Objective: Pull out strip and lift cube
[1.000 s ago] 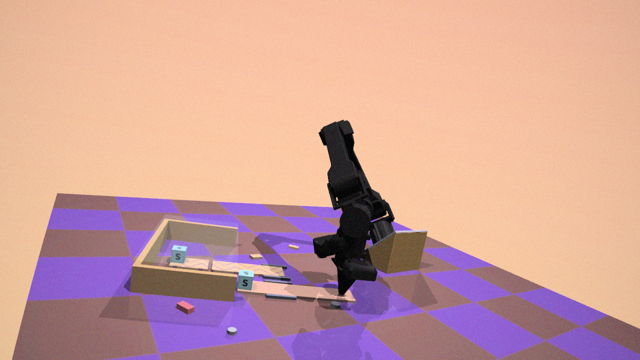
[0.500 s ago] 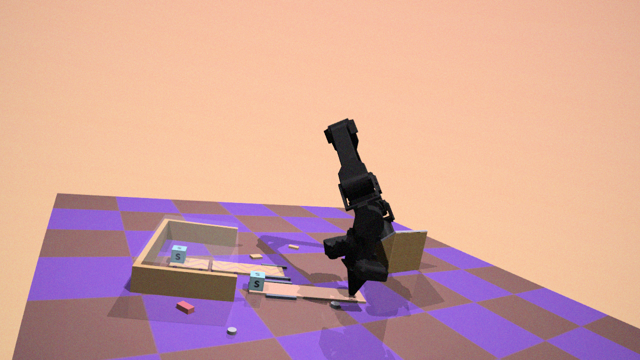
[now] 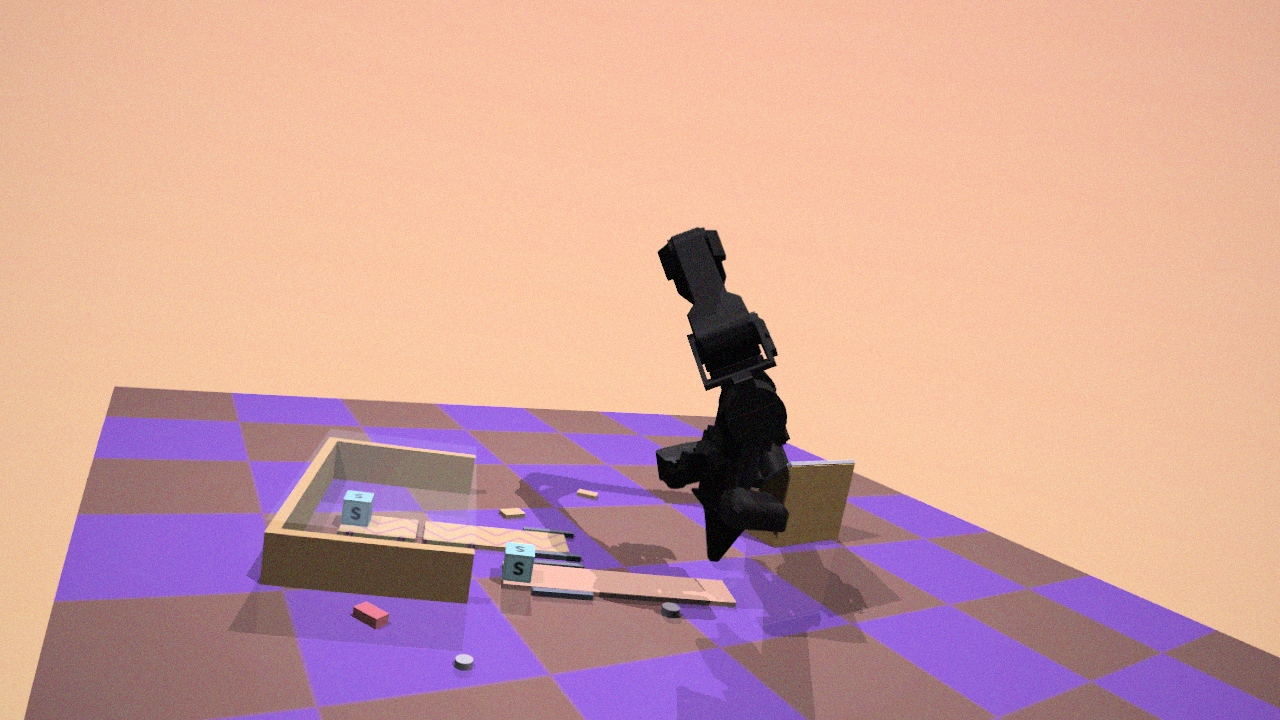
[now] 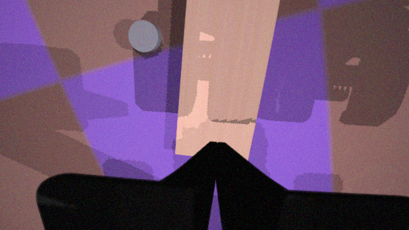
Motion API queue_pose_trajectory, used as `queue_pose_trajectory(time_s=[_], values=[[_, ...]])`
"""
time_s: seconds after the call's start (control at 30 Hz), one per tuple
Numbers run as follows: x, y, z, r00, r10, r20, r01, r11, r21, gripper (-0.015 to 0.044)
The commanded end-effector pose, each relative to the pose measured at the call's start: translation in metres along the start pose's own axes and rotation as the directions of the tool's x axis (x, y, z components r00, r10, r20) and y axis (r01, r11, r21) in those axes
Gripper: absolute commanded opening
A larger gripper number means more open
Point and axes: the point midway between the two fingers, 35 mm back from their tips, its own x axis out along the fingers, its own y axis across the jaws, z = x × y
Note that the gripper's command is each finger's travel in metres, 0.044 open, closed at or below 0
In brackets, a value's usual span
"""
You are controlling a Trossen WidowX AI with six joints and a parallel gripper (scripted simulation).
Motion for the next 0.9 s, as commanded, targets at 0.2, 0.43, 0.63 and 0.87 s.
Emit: queue_pose_trajectory(time_s=[0.2,0.43,0.63,0.87], values=[[-0.003,-0.002,0.029,1.0,0.004,-0.002,-0.004,0.995,0.099,0.0184],[-0.003,-0.003,0.053,1.0,0.003,0.0,-0.003,0.995,0.1,0.0368],[-0.005,-0.004,0.074,1.0,0.003,0.001,-0.003,0.995,0.101,0.044],[-0.009,-0.005,0.098,1.0,0.003,0.002,-0.003,0.995,0.102,0.044]])
